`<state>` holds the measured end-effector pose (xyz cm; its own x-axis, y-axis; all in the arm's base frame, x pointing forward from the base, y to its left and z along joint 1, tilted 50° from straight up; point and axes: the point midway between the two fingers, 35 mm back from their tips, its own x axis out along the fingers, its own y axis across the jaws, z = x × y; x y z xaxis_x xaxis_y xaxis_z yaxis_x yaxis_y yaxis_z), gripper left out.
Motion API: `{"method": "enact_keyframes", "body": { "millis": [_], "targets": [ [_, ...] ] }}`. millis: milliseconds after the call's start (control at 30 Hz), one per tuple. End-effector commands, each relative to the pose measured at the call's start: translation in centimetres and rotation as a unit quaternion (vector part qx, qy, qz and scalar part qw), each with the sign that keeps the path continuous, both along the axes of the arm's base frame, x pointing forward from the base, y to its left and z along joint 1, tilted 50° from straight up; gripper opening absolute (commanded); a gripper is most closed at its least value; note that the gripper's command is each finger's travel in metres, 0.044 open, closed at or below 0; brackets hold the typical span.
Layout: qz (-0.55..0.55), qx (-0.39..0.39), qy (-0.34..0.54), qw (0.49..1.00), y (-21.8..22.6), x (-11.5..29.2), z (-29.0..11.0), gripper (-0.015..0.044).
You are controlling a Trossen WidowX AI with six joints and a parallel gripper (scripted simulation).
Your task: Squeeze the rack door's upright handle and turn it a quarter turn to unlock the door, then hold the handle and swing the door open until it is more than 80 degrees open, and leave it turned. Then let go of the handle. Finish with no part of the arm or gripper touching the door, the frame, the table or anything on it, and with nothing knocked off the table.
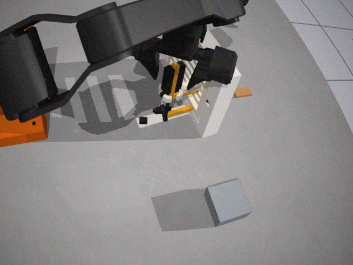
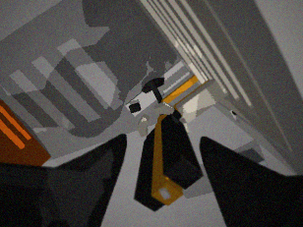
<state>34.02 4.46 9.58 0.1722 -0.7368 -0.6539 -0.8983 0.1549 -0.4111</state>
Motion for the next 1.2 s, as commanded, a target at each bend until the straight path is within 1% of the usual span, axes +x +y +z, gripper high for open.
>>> {"method": "enact_keyframes", "body": {
  "millis": [0,200,433,700,967,1167],
  "targets": [
    [0.068,-0.019,0.077,0.995,-0.03,0.02,0.02,0.0283],
    [0.164,-0.044,0.184,0.968,-0.03,0.02,0.02,0.0283],
    [0.268,-0.072,0.302,0.912,-0.03,0.02,0.01,0.0283],
    [0.278,-0.074,0.313,0.905,-0.03,0.02,0.01,0.0283],
    [0.278,-0.074,0.313,0.905,-0.03,0.02,0.01,0.0073],
    [0.278,-0.074,0.313,0.905,-0.03,0.02,0.01,0.0033]
  ]
}}
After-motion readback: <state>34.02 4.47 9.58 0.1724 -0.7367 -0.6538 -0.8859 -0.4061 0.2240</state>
